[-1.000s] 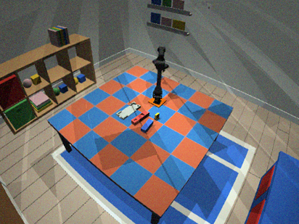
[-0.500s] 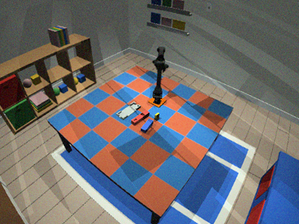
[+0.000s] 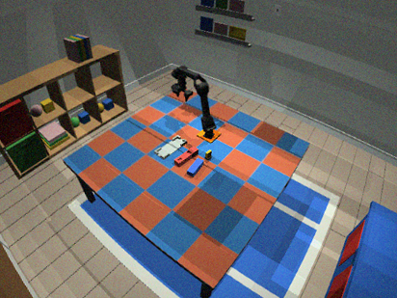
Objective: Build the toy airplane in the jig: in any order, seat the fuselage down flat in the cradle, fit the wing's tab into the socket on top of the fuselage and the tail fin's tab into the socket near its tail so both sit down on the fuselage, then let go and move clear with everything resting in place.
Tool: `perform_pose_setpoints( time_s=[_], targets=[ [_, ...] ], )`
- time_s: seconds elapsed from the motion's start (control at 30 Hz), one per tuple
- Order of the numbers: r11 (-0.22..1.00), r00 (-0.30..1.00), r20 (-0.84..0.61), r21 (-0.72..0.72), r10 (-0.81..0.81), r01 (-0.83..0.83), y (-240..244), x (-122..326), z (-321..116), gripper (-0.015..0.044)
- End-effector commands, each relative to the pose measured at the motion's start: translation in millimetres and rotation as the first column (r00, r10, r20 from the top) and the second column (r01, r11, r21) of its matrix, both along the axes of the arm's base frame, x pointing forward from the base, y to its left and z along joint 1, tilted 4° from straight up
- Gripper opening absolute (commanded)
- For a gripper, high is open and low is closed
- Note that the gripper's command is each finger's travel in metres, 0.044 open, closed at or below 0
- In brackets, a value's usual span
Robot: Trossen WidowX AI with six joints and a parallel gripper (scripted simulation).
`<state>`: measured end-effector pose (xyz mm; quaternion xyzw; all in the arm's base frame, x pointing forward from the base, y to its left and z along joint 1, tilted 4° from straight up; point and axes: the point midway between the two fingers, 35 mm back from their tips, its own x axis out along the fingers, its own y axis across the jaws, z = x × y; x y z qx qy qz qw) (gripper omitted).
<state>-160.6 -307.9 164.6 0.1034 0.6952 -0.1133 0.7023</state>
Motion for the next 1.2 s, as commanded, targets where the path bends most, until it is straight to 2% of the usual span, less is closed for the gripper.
perform_pose_setpoints(
  time_s=[0.0,0.27,0.5,0.6,0.83,1.17],
  targets=[
    [1.0,1.0,0.008,-0.02,-0.018,0.019,-9,38,6,0.044],
    [1.0,1.0,0.021,-0.023,-0.011,0.011,-18,159,7,0.044],
    [1.0,0.999,0.037,-0.021,-0.003,0.004,14,266,7,0.044],
    [0.998,0.996,0.076,-0.013,0.056,-0.055,43,307,7,0.044],
    [0.999,0.996,0.078,0.003,0.043,-0.044,109,373,5,0.044],
    [0.999,0.997,0.078,0.028,0.022,-0.025,234,424,2,0.044]
  ],
)
